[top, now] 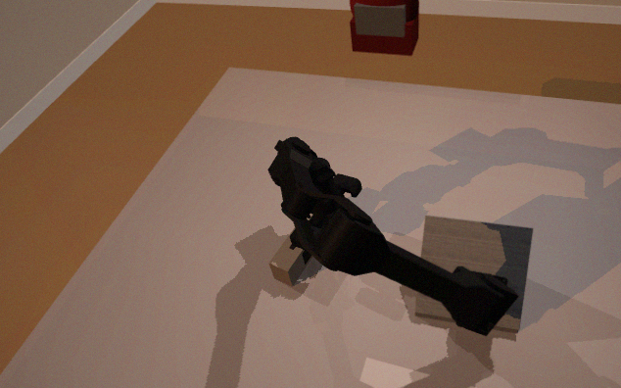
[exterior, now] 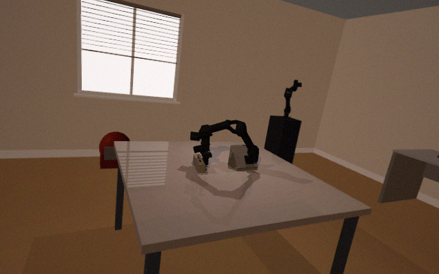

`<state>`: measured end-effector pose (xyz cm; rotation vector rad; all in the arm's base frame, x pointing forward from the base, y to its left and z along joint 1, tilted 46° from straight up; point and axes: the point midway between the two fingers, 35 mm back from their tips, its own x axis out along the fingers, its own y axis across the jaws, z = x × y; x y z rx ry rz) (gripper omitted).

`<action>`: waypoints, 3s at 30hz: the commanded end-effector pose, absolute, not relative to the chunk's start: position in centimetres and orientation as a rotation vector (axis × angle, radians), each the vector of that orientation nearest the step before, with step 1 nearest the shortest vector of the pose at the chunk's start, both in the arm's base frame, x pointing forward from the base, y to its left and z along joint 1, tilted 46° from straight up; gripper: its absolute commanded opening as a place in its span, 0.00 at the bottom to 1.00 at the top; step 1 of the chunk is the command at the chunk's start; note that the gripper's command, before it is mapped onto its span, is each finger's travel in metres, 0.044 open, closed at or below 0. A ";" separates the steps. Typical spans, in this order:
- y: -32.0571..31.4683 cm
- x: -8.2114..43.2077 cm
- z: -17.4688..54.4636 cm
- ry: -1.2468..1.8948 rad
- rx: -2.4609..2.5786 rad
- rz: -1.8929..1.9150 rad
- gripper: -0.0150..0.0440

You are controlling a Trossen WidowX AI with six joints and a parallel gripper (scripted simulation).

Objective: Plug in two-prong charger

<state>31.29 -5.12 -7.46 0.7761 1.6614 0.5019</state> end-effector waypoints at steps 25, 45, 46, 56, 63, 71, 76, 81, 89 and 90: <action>-5.1 31.3 -7.5 1.662 0.776 0.502 0.57; -5.1 31.0 -7.5 1.657 0.774 0.502 1.00; -5.1 31.0 -7.4 1.657 0.774 0.502 1.00; -5.0 30.7 -7.4 1.651 0.772 0.501 1.00; -5.0 30.5 -7.4 1.648 0.770 0.501 1.00; -5.0 30.3 -7.3 1.644 0.768 0.501 1.00; -5.0 30.2 -7.3 1.642 0.768 0.501 1.00; -4.9 29.8 -7.3 1.642 0.768 0.501 1.00; -4.9 29.0 -7.2 1.642 0.767 0.500 1.00; -4.9 28.9 -7.1 1.642 0.767 0.500 1.00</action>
